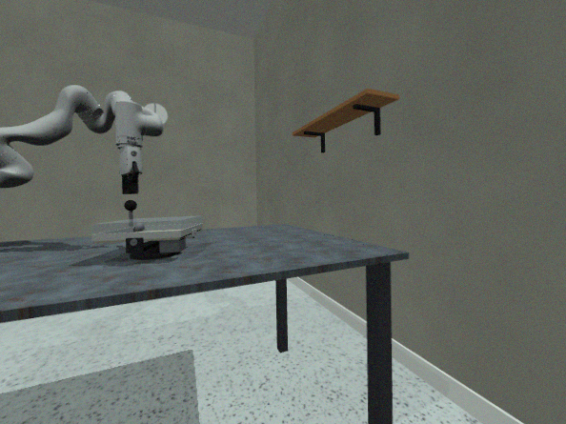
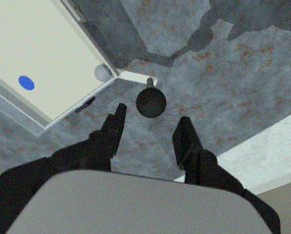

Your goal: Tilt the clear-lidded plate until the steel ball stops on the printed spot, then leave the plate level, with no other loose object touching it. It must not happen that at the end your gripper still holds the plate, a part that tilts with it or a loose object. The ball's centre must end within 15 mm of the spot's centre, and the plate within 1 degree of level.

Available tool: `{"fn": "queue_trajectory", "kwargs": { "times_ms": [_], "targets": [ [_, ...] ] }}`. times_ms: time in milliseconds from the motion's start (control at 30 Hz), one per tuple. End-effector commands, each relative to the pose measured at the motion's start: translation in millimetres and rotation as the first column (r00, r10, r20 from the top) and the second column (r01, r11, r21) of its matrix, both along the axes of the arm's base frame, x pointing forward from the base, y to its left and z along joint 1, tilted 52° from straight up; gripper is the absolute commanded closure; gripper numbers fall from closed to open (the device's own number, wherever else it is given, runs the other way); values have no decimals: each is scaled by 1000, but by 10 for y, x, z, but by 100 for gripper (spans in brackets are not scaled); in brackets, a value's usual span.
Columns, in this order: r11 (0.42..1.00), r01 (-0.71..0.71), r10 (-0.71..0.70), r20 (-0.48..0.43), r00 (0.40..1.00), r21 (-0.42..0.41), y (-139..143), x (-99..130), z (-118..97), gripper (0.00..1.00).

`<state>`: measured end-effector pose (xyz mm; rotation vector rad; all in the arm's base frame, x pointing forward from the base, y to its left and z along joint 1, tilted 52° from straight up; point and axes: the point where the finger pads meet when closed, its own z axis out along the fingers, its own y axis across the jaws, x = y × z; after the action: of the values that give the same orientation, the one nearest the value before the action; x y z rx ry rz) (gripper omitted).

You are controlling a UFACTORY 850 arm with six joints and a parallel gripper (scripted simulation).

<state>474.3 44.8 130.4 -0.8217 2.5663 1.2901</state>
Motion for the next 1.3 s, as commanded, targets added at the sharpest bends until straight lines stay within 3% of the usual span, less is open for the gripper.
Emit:
{"fn": "queue_trajectory", "kwargs": {
  "times_ms": [0,1267],
  "targets": [
    [1000,1,-1,1,1000,0,-3,6,2,39],
    [1000,1,-1,1,1000,0,170,-11,-135,39]
  ]
}}
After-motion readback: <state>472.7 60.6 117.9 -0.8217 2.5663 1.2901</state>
